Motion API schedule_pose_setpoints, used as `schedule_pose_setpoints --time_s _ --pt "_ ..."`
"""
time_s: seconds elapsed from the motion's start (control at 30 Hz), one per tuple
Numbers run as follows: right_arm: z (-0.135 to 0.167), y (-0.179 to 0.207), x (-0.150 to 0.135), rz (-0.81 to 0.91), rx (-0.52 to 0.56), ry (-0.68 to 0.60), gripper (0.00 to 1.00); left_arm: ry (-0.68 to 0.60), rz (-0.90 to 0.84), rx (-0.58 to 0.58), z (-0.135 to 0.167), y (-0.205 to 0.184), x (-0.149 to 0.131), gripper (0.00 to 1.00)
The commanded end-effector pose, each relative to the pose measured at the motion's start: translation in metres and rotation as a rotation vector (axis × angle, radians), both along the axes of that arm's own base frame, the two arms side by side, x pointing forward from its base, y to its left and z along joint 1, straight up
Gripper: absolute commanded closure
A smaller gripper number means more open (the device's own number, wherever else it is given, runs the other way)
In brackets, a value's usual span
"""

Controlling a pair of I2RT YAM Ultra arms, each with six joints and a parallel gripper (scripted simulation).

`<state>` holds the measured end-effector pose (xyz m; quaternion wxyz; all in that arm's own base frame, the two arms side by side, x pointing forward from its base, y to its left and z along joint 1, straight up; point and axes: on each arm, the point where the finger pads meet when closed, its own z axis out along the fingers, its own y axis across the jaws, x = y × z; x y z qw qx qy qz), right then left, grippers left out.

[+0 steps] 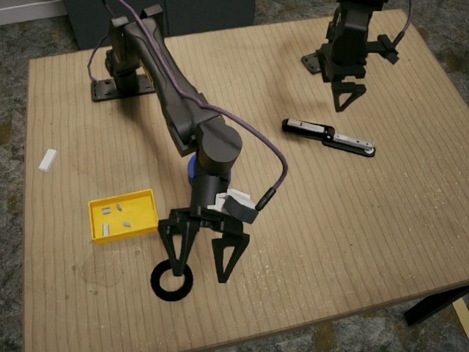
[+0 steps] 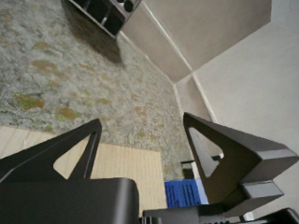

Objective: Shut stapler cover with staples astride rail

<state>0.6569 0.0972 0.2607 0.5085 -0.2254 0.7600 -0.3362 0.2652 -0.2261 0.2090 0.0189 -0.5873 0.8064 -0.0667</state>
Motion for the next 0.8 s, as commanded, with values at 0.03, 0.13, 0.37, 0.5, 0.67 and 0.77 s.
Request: schedule_pose_setpoints --time_s 0.03,0.13,0.37,0.5,0.67,0.77 --pt "0.010 0.000 -0.001 0.000 0.006 -0.020 0.00 -0.009 0.000 -0.007 0.003 0.000 0.000 0.00" --pt "0.010 0.000 -0.001 0.000 0.006 -0.020 0.00 -0.009 0.000 -0.007 0.003 0.000 0.000 0.00" --pt "0.010 0.000 -0.001 0.000 0.006 -0.020 0.00 -0.009 0.000 -0.007 0.003 0.000 0.000 0.00" --pt "0.010 0.000 -0.001 0.000 0.006 -0.020 0.00 -0.009 0.000 -0.007 0.003 0.000 0.000 0.00" --pt "0.011 0.010 -0.004 0.028 0.036 -0.022 0.00 -0.056 -0.059 0.002 0.004 0.000 0.007 0.00" --pt "0.018 0.030 -0.015 0.081 0.083 -0.025 0.00 -0.118 -0.180 0.034 0.002 0.000 0.012 0.00"
